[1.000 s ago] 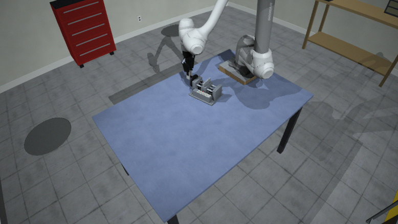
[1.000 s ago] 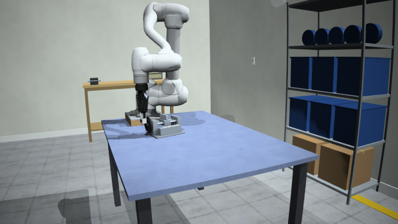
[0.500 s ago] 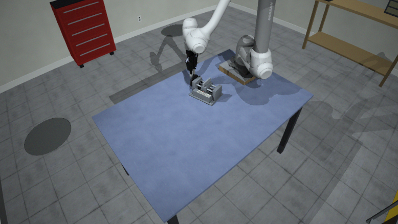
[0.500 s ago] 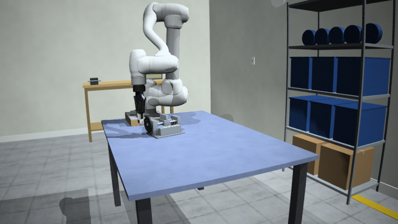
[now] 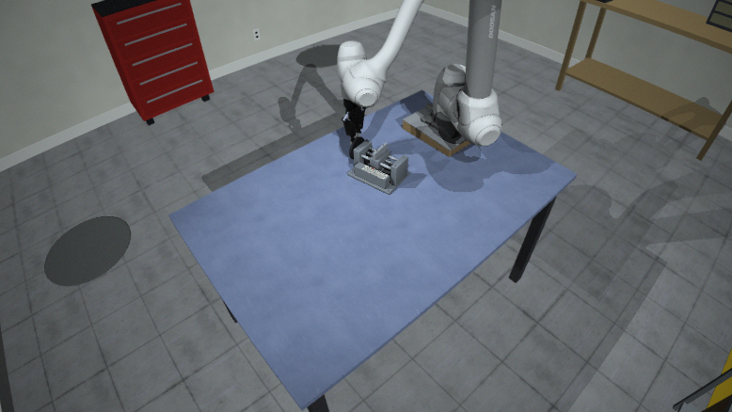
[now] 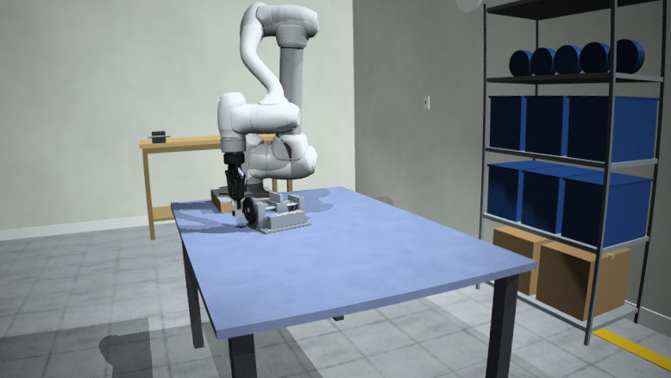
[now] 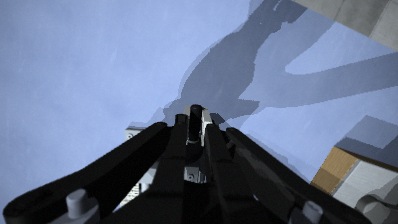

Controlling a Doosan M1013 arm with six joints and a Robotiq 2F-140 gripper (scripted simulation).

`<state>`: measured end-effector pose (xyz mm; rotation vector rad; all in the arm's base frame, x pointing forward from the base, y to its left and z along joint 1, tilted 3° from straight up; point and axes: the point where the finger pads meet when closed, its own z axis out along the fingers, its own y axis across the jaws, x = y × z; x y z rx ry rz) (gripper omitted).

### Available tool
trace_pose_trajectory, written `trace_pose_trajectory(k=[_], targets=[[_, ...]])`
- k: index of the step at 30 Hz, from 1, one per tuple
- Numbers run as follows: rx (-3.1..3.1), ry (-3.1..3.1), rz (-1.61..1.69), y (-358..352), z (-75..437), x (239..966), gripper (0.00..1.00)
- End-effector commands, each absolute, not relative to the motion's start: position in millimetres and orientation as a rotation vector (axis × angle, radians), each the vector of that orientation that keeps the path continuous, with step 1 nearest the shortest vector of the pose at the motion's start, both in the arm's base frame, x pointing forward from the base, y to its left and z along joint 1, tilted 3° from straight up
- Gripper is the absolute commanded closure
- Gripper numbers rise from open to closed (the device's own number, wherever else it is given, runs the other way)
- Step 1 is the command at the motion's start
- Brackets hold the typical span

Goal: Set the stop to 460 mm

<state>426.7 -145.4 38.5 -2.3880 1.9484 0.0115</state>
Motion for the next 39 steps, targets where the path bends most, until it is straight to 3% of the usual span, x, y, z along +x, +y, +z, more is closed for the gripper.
trace_pose_trajectory(k=[1, 39], targets=[[-2.387, 1.949, 0.011, -145.0, 35.4, 427.8, 0.96], [-2.387, 1.949, 0.011, -133.8, 23.1, 479.6, 0.96]])
